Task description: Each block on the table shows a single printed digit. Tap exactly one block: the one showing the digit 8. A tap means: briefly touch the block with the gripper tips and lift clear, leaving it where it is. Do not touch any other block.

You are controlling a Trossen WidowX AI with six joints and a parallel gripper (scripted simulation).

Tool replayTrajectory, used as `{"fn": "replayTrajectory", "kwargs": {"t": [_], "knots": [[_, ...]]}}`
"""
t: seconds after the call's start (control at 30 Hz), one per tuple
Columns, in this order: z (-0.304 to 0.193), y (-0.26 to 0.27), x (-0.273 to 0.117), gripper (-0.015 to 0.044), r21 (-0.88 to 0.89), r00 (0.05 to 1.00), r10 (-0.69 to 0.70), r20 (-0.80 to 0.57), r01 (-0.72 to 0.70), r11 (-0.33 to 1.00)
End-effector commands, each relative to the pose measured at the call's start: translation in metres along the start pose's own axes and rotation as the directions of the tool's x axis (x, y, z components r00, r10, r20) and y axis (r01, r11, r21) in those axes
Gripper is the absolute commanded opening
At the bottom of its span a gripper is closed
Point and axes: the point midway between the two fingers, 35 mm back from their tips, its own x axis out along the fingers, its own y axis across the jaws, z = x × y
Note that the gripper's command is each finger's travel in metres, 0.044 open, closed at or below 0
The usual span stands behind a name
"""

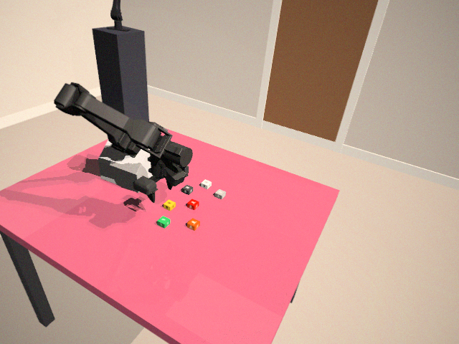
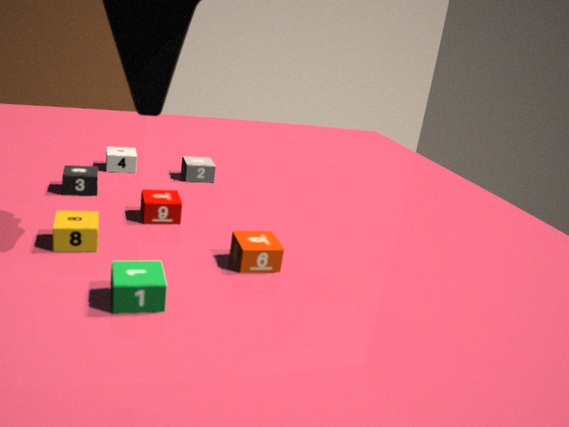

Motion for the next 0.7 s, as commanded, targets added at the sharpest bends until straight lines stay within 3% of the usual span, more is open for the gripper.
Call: {"fn": "replayTrajectory", "kwargs": {"t": [0.0, 0.13, 0.67], "knots": [[-0.010, 0.047, 0.001, 0.0400, -0.016, 1.000, 0.011, -0.005, -0.011, 1.000], [-0.030, 0.090, 0.001, 0.0400, -0.016, 1.000, 0.003, -0.006, -0.003, 1.000], [-0.031, 0.092, 0.001, 0.0400, -0.016, 1.000, 0.002, -0.006, -0.002, 1.000]]}}
